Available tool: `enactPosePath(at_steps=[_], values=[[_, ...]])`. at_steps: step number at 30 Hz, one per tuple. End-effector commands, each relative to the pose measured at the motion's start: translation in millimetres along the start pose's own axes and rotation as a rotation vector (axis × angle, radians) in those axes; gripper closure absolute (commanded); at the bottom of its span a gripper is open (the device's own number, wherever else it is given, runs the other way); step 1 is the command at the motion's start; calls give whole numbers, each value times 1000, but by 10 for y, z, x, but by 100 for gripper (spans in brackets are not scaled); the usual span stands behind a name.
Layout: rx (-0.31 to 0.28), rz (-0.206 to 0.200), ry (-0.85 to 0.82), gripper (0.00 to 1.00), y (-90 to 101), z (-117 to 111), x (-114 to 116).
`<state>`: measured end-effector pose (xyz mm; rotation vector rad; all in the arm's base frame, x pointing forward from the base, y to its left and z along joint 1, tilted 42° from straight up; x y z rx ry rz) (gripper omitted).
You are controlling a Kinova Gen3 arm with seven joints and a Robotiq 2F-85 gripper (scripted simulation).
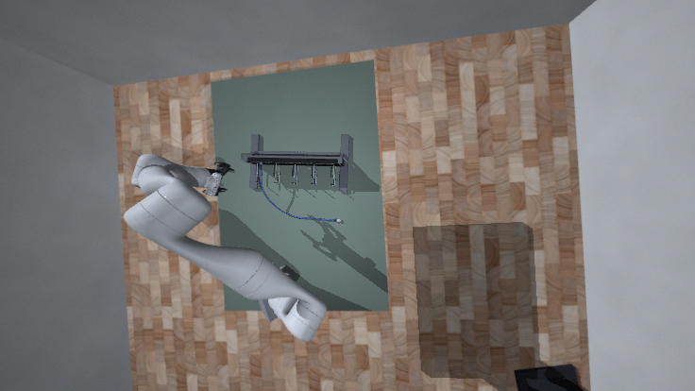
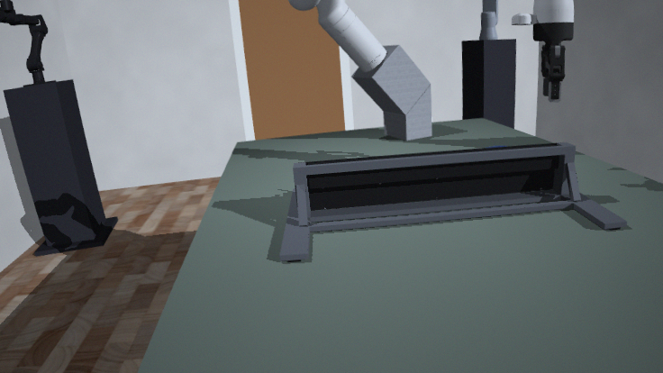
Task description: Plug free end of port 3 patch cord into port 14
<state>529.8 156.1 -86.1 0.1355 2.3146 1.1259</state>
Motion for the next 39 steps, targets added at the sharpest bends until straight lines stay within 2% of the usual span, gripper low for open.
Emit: enactPosePath(at_steps=[1,24,28,32,34,39], values=[[-2,-1,0,0,14,7,-2],[1,-1,1,0,10,-51,-39],[7,-2,4,0,3,-197,-128],[19,-3,11,0,-11,-461,-271],[19,-3,11,0,-11,-461,-271],[36,-3,30,0,-31,-967,-488]])
Point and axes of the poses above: the point where the finger pads meet when closed, its own y axis back along the fingers, its own x axis across the jaws, z = x × y, the point moved 3 cm from there along y, back along the fingers, and after that the axes turned 4 degrees about y, right-handed, at the moved point
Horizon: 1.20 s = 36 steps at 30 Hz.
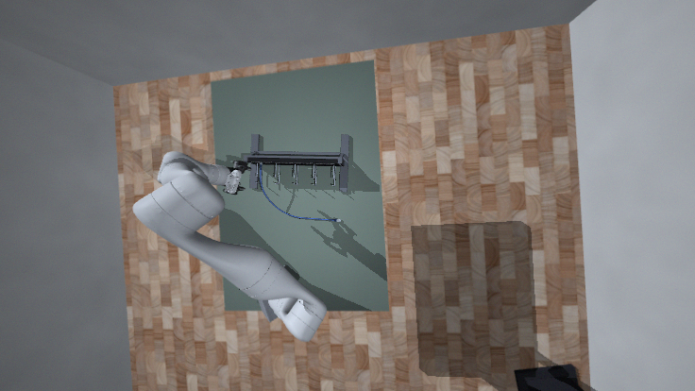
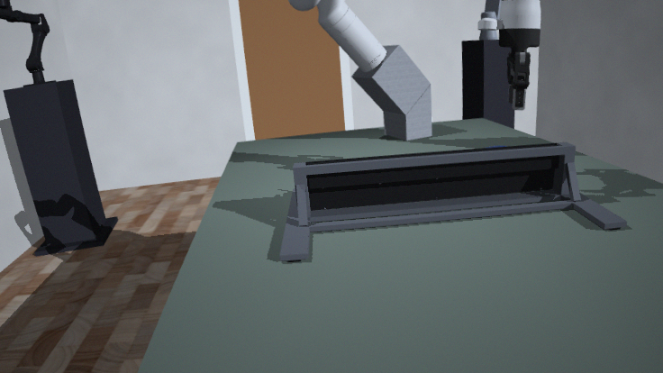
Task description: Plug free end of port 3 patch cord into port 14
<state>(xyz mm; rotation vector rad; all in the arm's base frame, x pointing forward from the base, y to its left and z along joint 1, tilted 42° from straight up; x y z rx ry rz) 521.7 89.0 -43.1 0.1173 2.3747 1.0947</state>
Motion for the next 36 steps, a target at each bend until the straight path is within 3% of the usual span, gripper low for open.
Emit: enactPosePath(at_steps=[1,7,18,19,30,31,36], values=[[2,4,-10,0,46,-375,-177],[13,5,17,0,11,-936,-297],[13,5,17,0,11,-936,-297],[15,6,26,0,3,-1087,-316],[15,6,26,0,3,-1087,-316],[17,7,35,0,-5,-1241,-331],[17,7,35,0,-5,-1241,-331]])
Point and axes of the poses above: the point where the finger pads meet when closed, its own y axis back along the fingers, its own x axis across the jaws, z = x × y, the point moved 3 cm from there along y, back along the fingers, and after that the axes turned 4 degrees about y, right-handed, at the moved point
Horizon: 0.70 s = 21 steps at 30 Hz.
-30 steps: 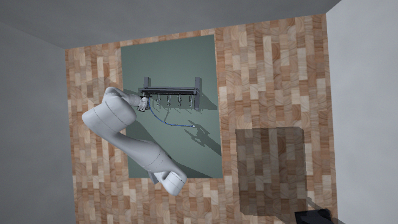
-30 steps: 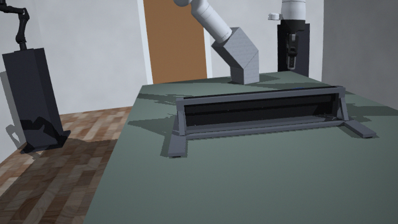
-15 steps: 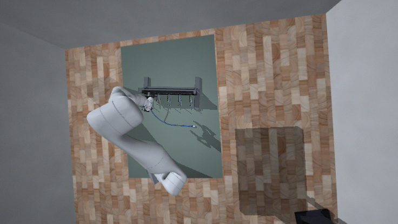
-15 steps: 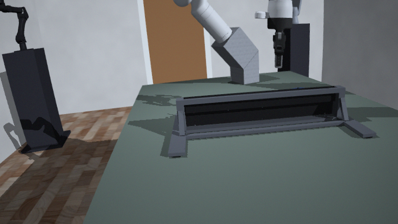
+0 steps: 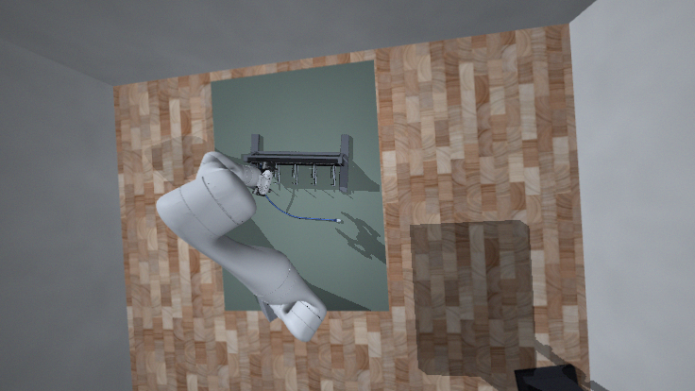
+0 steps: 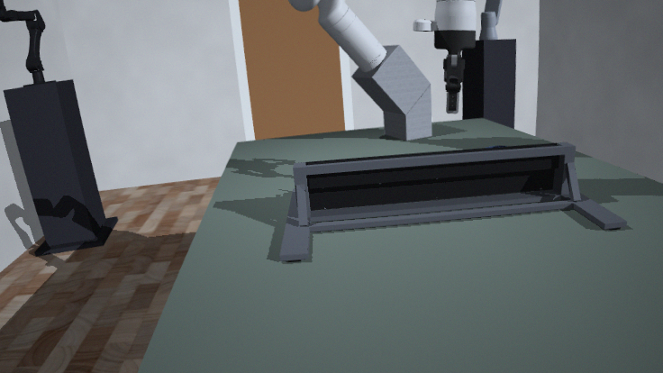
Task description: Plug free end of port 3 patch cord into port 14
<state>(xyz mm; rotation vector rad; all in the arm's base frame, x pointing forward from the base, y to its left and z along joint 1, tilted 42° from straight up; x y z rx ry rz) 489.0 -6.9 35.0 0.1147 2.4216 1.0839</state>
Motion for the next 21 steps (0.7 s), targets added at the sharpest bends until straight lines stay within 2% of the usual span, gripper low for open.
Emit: enactPosePath(at_steps=[1,3,4,12,13,21], values=[[-5,-1,-3,0,24,-3,-11],[-5,-1,-3,0,24,-3,-11],[-4,-1,7,0,14,-159,-14],[-4,-1,7,0,14,-159,-14],[-3,0,17,0,4,-317,-11],[-3,0,17,0,4,-317,-11]])
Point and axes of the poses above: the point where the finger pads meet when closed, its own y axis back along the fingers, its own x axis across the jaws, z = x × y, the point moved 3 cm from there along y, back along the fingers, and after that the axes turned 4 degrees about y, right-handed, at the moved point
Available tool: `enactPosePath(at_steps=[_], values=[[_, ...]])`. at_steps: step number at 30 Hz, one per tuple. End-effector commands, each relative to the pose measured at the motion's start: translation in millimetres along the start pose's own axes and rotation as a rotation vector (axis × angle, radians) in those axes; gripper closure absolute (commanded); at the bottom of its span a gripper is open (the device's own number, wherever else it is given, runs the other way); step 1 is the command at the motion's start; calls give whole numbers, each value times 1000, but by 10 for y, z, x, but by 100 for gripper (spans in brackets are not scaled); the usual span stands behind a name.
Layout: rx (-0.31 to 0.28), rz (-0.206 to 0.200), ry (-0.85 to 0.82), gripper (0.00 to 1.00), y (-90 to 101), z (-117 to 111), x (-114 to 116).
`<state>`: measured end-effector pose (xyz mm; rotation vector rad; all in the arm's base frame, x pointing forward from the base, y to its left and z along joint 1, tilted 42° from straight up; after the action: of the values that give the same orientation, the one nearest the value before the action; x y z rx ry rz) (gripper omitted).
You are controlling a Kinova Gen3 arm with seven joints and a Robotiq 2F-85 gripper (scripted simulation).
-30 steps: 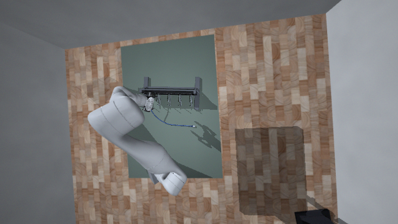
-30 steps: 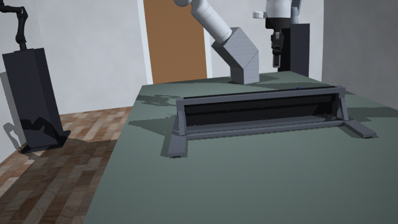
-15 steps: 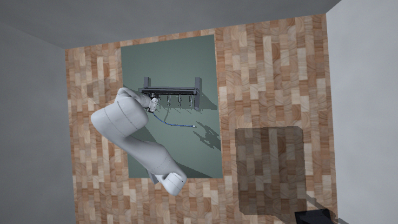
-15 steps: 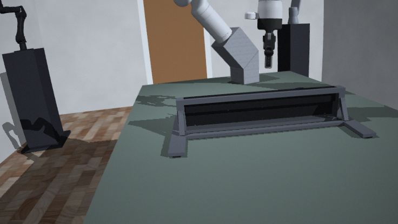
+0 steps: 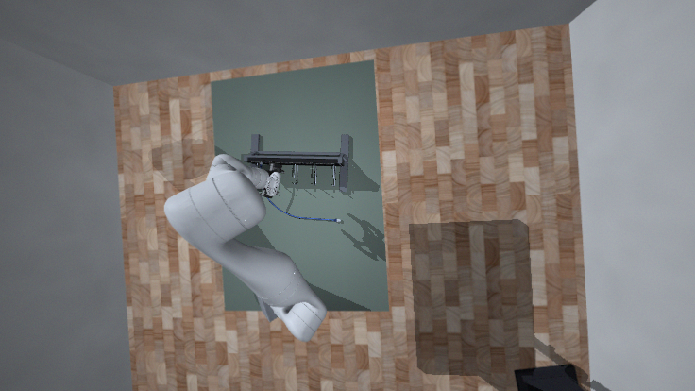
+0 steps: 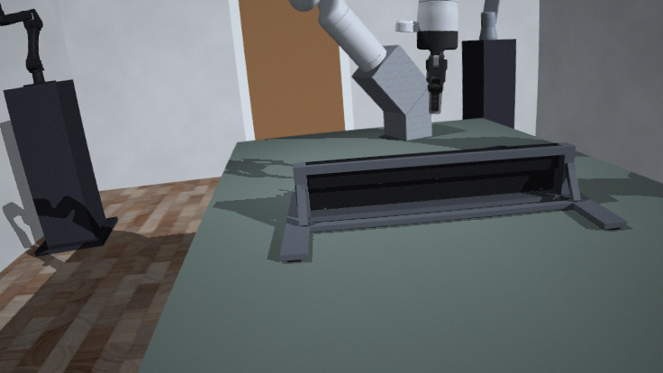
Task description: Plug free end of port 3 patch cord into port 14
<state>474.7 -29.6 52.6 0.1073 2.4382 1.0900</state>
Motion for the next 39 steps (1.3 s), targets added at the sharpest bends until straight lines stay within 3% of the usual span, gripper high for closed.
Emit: enactPosePath(at_steps=[1,9,10,18,19,27,28,36,37,39], values=[[-3,-1,9,0,7,-154,4],[-3,-1,9,0,7,-154,4],[-3,0,21,0,-1,-312,22],[-3,0,21,0,-1,-312,22],[-4,0,32,0,-8,-468,46],[-4,0,32,0,-8,-468,46],[-5,1,44,0,-14,-622,76],[-5,1,44,0,-14,-622,76],[-6,1,56,0,-19,-773,112],[-6,1,56,0,-19,-773,112]])
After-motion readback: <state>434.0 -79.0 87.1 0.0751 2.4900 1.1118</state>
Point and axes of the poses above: the point where the finger pads meet when closed, its own y axis back along the fingers, its own x axis across the jaws, z = x × y, the point moved 3 cm from there along y, back along the fingers, and after that the axes turned 4 degrees about y, right-handed, at the moved point
